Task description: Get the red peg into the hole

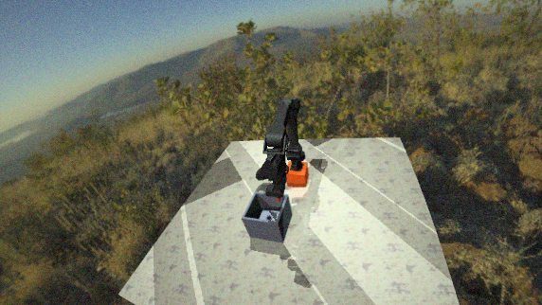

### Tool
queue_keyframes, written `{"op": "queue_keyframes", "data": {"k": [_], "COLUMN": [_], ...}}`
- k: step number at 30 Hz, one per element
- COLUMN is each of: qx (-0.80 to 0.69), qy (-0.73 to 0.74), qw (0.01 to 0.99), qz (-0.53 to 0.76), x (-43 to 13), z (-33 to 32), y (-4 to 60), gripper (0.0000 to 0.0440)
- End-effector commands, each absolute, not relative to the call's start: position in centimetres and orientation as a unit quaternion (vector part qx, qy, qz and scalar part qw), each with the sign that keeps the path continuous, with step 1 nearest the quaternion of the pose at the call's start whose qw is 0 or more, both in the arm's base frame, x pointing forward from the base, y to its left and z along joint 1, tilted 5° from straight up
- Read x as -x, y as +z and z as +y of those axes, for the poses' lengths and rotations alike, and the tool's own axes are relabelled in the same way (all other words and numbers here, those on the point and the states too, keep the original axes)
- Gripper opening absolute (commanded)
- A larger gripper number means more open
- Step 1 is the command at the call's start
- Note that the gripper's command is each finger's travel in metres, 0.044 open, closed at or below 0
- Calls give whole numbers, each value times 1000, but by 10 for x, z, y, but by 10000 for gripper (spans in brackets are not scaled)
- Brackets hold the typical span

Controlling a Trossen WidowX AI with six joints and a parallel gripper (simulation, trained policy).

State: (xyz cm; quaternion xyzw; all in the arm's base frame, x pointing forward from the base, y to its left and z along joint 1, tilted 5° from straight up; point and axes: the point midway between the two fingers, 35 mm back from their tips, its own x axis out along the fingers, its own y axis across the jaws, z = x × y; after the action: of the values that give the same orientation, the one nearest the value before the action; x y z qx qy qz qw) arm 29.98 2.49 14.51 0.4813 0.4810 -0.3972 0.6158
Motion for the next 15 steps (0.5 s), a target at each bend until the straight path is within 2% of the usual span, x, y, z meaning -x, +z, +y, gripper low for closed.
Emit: {"op": "queue_keyframes", "data": {"k": [1,15], "qx": [-476,-466], "qy": [-403,-418], "qw": [609,593], "qz": [490,507], "x": [-303,-314], "z": [17,-8], "y": [138,111], "gripper": [0,0]}}
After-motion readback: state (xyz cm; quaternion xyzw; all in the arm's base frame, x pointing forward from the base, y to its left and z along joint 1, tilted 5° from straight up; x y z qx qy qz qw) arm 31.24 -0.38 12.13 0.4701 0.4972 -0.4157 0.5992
